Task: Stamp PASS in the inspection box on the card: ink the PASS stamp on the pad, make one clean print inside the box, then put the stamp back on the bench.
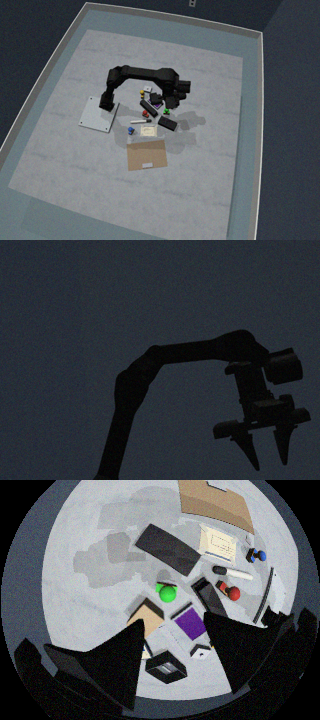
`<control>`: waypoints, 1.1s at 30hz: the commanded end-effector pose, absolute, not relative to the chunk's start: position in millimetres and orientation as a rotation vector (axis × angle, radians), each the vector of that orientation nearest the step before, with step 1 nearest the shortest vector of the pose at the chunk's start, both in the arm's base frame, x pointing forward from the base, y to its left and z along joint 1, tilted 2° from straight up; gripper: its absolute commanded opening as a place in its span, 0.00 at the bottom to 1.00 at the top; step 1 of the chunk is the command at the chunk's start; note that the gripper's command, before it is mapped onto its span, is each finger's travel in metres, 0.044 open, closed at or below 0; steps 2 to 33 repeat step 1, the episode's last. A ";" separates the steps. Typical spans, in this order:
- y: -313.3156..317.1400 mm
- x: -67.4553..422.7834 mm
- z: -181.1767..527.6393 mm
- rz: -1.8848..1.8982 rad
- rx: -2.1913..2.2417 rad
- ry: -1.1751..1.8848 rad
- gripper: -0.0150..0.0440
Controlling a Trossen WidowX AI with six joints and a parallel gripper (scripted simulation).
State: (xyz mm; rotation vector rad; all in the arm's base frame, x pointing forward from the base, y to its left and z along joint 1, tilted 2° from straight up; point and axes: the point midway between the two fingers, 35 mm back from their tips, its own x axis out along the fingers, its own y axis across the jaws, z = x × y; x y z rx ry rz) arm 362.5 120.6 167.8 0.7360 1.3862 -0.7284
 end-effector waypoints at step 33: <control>120.6 362.5 167.8 -0.728 0.736 1.386 0.70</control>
